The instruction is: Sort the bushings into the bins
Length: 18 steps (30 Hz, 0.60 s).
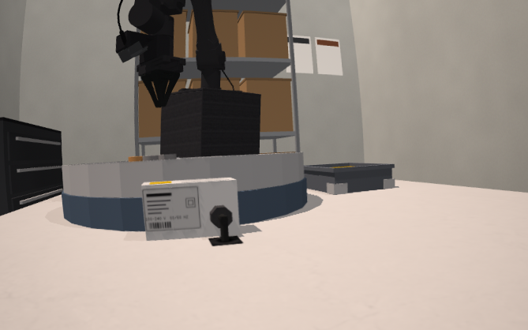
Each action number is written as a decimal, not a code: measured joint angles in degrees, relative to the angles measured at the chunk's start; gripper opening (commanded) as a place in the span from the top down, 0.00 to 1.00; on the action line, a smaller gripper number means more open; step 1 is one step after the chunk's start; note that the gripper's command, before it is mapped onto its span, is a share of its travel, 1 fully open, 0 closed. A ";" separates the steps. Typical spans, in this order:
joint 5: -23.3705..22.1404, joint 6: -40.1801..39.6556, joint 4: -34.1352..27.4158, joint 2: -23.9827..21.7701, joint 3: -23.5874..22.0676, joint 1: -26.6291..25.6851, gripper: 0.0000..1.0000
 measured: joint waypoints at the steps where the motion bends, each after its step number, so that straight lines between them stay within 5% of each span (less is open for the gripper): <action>1: 0.00 1.51 0.55 0.85 0.22 0.28 0.86; 9: 0.00 16.83 5.77 9.29 2.67 3.04 0.86; 18: 0.00 28.98 9.18 13.75 5.03 4.48 0.86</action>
